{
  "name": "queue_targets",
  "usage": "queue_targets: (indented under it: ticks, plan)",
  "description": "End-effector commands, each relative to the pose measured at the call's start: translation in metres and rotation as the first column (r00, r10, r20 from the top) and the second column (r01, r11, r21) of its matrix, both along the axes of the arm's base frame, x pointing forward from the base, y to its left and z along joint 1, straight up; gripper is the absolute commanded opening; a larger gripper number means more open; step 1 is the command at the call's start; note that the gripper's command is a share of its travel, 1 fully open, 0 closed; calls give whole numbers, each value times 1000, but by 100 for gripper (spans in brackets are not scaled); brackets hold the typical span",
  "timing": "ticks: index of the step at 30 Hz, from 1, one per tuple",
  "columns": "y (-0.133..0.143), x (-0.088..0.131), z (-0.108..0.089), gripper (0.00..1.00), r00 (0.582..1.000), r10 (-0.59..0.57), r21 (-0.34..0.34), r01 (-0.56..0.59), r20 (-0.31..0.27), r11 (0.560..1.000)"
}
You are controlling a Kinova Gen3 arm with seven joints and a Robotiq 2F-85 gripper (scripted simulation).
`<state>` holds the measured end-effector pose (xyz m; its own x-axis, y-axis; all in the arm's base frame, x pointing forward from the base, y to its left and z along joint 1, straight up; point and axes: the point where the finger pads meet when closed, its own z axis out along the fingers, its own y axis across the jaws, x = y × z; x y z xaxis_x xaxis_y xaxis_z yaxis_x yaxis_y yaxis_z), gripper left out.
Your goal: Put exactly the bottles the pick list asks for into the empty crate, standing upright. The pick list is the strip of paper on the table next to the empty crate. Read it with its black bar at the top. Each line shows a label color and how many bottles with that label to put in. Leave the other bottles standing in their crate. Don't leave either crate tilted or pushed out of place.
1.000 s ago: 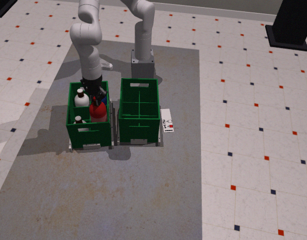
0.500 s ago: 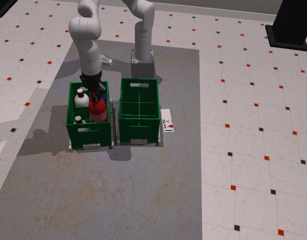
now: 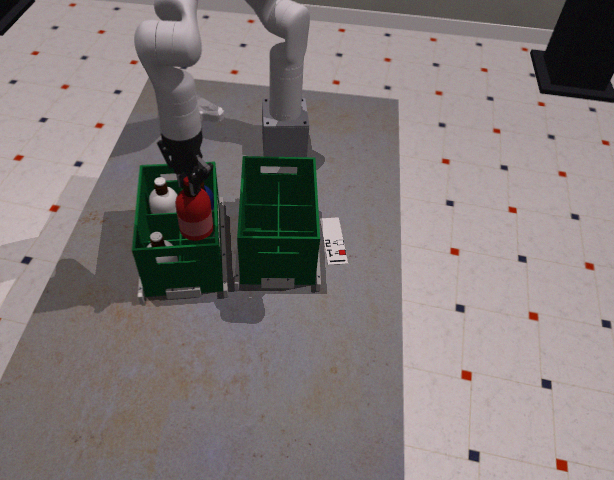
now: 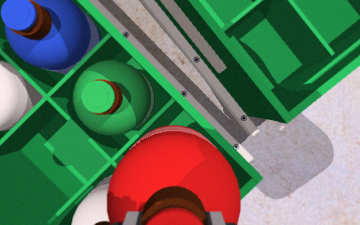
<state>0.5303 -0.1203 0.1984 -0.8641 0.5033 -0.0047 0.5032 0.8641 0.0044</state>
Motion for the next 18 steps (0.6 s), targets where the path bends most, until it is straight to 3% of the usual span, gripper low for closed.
queue_targets:
  ticks: [1, 10, 18]
  plan:
    - [0, 0, 2, 10, 1000, 0, -1, 0, 2, 1000]
    - [0, 0, 17, 10, 1000, 0, -1, 0, 2, 1000]
    - [0, 0, 17, 10, 1000, 0, -1, 0, 2, 1000]
